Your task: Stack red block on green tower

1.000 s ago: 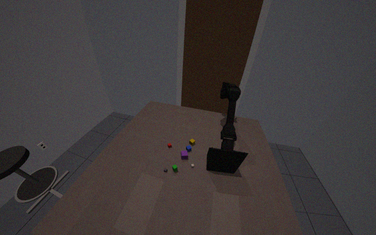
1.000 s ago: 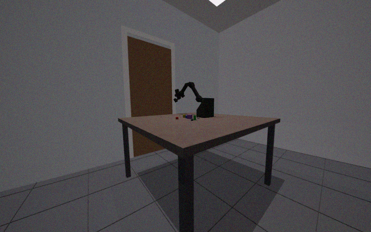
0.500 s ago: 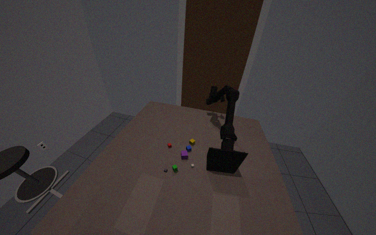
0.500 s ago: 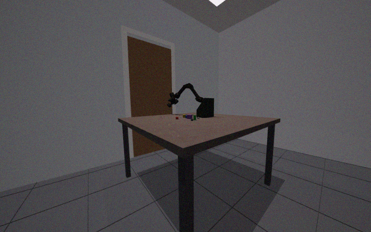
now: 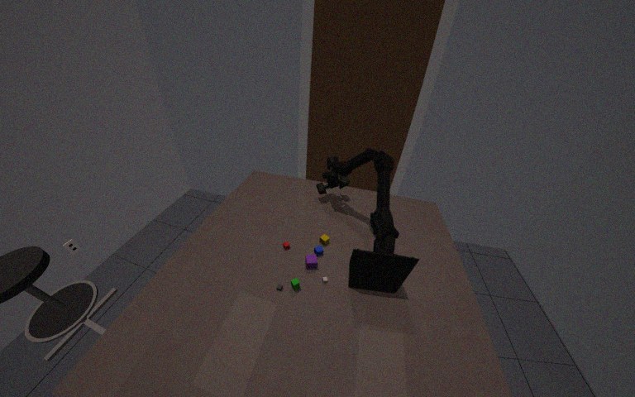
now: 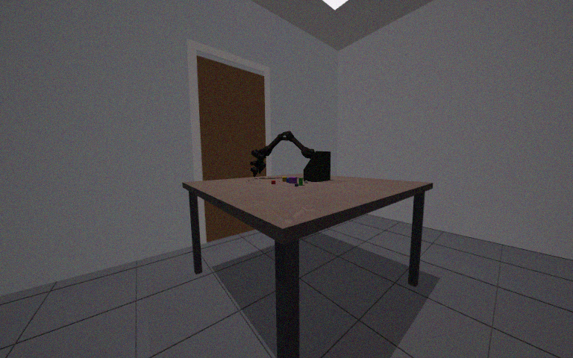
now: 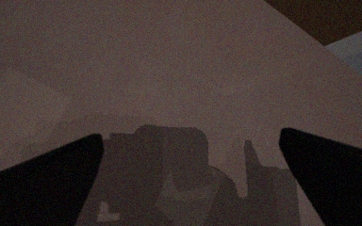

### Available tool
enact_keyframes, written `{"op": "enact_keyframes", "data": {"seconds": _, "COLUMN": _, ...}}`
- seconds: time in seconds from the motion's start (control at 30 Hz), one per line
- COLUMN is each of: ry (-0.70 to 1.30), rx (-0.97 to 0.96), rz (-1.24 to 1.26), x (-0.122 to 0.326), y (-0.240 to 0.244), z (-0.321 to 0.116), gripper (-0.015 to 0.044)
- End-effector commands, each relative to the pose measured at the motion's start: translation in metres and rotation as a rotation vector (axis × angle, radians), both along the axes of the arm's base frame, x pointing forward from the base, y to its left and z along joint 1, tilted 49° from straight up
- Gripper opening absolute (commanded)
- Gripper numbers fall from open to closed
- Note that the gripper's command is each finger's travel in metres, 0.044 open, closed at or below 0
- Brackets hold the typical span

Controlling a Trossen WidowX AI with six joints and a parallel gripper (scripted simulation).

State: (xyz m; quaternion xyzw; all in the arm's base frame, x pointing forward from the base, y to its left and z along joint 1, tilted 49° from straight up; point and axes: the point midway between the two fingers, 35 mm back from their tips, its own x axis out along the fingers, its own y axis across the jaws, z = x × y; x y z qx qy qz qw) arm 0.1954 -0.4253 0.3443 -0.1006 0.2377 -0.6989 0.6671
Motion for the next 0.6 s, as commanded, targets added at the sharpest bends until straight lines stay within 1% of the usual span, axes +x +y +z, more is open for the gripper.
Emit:
{"op": "enact_keyframes", "data": {"seconds": 0.0, "ry": 0.055, "rx": 0.08, "rz": 0.086, "x": 0.037, "y": 0.014, "z": -0.029, "gripper": 0.044}}
{"op": "enact_keyframes", "data": {"seconds": 0.07, "ry": 0.094, "rx": 0.116, "rz": 0.116, "x": 0.052, "y": 0.021, "z": -0.042, "gripper": 0.044}}
{"op": "enact_keyframes", "data": {"seconds": 0.23, "ry": 0.253, "rx": 0.234, "rz": 0.225, "x": 0.099, "y": 0.051, "z": -0.092, "gripper": 0.044}}
{"op": "enact_keyframes", "data": {"seconds": 0.4, "ry": 0.434, "rx": 0.335, "rz": 0.335, "x": 0.138, "y": 0.09, "z": -0.139, "gripper": 0.044}}
{"op": "enact_keyframes", "data": {"seconds": 0.57, "ry": 0.625, "rx": 0.41, "rz": 0.443, "x": 0.166, "y": 0.135, "z": -0.182, "gripper": 0.044}}
